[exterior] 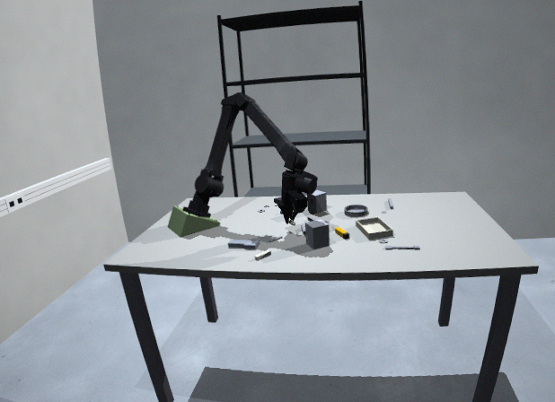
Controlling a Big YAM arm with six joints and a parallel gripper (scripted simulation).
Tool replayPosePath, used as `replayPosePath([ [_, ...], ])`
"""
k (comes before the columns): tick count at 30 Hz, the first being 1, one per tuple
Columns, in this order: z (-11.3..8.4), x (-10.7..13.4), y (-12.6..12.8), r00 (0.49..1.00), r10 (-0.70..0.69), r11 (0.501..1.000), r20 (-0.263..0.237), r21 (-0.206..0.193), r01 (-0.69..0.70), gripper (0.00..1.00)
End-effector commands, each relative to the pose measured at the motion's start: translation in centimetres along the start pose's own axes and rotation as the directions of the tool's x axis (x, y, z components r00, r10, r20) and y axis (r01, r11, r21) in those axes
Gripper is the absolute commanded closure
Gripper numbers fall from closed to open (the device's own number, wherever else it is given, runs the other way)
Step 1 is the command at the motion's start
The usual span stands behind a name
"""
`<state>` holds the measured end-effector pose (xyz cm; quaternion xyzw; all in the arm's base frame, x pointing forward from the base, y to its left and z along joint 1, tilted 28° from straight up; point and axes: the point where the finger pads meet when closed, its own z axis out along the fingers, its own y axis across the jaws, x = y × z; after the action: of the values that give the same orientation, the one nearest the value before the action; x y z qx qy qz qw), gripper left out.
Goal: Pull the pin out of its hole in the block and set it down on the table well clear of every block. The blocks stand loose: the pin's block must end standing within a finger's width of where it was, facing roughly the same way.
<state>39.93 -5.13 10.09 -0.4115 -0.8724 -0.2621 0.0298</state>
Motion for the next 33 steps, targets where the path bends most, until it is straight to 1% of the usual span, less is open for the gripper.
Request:
replayPosePath([
  [1,0.1,0.8,-0.2,1.000,-0.010,1.000,0.014,-0.006,0.010,1.00],
  [15,0.2,1.3,-0.6,1.000,-0.010,1.000,0.014,-0.006,0.010,1.00],
  [20,0.3,1.7,-0.9,1.000,-0.010,1.000,0.014,-0.006,0.010,1.00],
  [27,0.5,3.0,-2.0,1.000,-0.010,1.000,0.015,-0.006,0.010,1.00],
  [33,0.5,3.0,-2.1,1.000,-0.010,1.000,0.015,-0.006,0.010,1.00],
])
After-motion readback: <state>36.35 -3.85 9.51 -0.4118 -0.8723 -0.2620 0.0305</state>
